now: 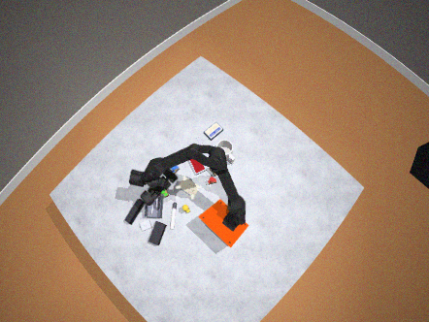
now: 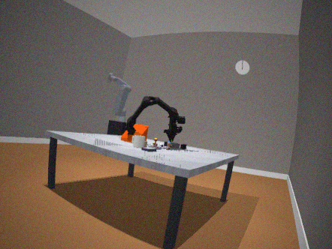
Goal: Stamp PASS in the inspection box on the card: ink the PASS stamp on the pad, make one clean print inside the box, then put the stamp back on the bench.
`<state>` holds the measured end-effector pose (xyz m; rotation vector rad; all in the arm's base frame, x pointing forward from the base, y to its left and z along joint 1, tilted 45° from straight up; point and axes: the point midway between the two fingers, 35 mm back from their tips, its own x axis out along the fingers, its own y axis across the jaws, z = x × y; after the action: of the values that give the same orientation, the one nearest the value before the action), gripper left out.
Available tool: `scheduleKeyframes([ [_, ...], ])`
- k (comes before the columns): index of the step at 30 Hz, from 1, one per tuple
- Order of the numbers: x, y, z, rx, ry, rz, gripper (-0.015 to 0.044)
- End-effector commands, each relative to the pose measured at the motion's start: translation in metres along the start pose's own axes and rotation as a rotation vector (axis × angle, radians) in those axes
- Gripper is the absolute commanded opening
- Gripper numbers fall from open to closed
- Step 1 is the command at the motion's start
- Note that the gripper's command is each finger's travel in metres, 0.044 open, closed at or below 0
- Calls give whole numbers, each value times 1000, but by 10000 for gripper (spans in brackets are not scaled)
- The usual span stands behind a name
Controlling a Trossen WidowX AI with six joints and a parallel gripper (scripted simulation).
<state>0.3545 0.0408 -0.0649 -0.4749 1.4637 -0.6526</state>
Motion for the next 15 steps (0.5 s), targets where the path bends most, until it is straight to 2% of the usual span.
scheduleKeyframes([
  [1,-3,0,0,6,0,7,0],
  [15,-10,0,1,7,-4,17,0],
])
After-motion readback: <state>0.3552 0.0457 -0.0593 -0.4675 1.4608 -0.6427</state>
